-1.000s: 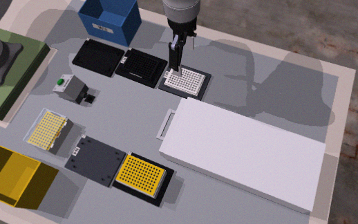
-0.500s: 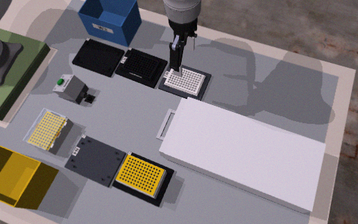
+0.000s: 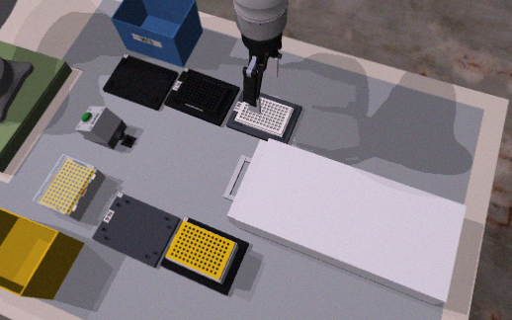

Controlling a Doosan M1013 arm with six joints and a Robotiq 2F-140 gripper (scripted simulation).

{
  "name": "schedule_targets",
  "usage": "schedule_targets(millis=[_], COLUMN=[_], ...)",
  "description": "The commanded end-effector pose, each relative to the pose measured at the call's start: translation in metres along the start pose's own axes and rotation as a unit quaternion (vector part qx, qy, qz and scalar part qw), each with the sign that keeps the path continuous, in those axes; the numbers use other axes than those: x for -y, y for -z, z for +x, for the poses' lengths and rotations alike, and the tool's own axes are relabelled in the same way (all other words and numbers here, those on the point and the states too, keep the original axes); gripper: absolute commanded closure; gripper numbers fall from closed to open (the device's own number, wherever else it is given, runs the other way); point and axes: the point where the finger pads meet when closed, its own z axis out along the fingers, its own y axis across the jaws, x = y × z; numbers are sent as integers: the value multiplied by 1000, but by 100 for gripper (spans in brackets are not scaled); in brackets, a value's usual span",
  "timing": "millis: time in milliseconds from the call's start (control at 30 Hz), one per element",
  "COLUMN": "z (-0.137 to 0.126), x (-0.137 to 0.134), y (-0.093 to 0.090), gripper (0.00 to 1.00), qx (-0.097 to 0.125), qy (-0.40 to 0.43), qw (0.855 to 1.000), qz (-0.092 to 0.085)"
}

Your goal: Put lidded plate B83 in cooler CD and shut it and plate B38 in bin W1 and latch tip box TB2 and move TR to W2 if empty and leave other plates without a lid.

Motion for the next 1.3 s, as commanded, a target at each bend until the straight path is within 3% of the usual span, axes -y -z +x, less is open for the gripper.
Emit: schedule_targets(millis=[0,1267], z=[0,0], x=[0,0], y=[-5,-50], gripper=[34,34], qx=[0,0], qy=[0,0], qw=[1000,1000], qz=[0,0])
